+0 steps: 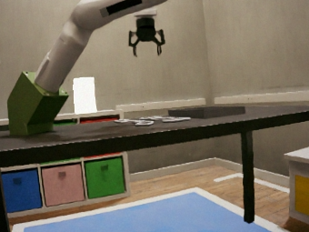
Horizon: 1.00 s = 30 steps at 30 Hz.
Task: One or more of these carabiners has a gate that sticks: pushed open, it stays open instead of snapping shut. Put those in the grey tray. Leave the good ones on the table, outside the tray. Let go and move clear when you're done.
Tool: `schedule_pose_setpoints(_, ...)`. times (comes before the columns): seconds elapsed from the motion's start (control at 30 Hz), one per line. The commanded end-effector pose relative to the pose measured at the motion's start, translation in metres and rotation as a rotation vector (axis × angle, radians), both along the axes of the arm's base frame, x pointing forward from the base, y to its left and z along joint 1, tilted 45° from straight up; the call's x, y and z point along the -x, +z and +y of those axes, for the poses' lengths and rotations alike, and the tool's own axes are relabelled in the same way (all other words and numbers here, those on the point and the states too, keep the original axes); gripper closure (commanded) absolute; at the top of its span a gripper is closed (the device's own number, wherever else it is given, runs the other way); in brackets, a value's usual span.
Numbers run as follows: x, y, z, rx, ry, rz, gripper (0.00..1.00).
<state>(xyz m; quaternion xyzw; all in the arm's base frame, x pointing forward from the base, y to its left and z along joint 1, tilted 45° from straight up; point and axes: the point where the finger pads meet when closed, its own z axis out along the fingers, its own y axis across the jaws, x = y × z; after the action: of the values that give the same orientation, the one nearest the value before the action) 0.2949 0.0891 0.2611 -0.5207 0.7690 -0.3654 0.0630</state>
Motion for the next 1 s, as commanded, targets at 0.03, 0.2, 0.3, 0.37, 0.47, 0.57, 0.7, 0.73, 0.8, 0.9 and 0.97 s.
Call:
schedule_pose_setpoints(0.03,0.000,0.013,0.001,0.002,-0.012,-0.010,0.00)
schedule_pose_setpoints(0.2,0.000,0.013,0.001,0.002,-0.012,-0.010,0.00)
schedule_pose_setpoints(0.3,0.000,0.013,0.001,0.002,-0.012,-0.010,0.00)
schedule_pose_setpoints(0.37,0.004,0.057,0.019,-0.007,-0.008,-0.012,0.00)
schedule_pose_setpoints(0.47,0.004,0.057,0.019,-0.007,-0.008,-0.012,0.00)
schedule_pose_setpoints(0.57,0.004,0.057,0.019,-0.007,-0.008,-0.012,0.00)
schedule_pose_setpoints(0.7,0.004,0.057,0.019,-0.007,-0.008,-0.012,0.00)
schedule_pose_setpoints(0.73,0.004,0.057,0.019,-0.007,-0.008,-0.012,0.00)
schedule_pose_setpoints(0.8,0.004,0.057,0.019,-0.007,-0.008,-0.012,0.00)
schedule_pose_setpoints(0.9,0.004,0.057,0.019,-0.007,-0.008,-0.012,0.00)
schedule_pose_setpoints(0.97,0.002,0.055,0.021,-0.138,-0.214,-0.158,0.00)
